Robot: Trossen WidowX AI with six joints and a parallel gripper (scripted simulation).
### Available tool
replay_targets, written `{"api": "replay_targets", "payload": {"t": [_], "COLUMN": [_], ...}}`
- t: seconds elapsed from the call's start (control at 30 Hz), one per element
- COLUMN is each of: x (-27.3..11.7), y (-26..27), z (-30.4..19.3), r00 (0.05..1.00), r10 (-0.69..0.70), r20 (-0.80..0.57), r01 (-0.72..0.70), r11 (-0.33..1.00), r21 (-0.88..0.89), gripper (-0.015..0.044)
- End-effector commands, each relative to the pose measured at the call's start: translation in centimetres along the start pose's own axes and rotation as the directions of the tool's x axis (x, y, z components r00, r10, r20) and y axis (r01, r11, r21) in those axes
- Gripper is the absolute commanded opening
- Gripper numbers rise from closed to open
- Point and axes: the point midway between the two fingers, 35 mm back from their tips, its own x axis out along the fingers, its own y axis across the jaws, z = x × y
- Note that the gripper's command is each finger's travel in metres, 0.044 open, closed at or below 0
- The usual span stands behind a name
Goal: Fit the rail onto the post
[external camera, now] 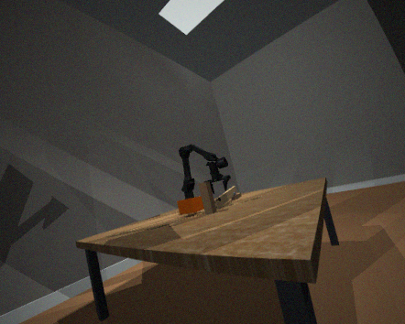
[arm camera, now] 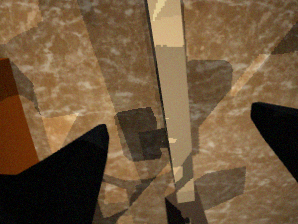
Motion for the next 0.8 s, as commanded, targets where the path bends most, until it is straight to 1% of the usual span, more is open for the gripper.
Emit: {"api": "replay_targets", "payload": {"t": [0.0,0.77], "x": [0.2,3.7], "y": [-0.2,-0.4], "z": [0.0,0.0], "r00": [1.0,1.0], "r10": [0.011,0.011], "r20": [-0.012,-0.011], "r01": [-0.011,-0.011], "r11": [1.0,1.0], "r21": [-0.026,-0.026], "gripper": [0.044,0.044]}}
